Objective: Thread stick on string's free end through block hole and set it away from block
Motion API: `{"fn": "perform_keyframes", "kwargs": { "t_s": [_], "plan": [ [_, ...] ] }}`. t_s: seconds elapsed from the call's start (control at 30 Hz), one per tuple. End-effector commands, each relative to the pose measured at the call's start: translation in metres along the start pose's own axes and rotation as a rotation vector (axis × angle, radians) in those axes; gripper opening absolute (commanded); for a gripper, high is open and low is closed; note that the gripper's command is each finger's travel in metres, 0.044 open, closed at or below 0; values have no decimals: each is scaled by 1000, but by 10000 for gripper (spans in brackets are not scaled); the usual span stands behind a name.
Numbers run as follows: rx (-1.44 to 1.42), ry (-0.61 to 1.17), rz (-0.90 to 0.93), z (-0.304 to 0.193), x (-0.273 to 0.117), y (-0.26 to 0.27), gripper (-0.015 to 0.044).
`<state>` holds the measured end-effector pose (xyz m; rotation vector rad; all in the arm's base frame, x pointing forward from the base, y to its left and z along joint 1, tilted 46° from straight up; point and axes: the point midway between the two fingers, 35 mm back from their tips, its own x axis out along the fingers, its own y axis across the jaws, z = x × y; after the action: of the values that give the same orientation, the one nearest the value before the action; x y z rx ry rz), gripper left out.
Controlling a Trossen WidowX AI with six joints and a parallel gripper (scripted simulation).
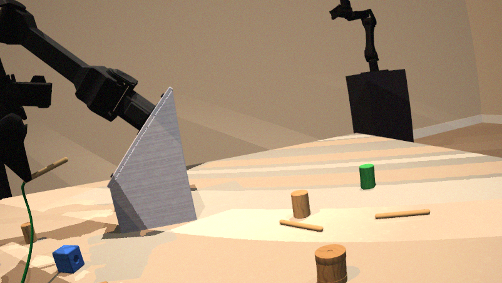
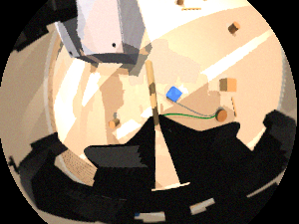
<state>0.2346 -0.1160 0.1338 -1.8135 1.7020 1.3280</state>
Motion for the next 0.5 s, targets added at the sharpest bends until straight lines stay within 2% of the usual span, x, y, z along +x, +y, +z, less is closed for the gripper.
{"fn": "perform_keyframes", "kwargs": {
  "t_s": [0.0, 0.47],
  "plan": [
    [-148, -9, 10, 1, -2, -2, 0],
    [-687, -27, 31, 2, -11, -6, 0]
  ]
}}
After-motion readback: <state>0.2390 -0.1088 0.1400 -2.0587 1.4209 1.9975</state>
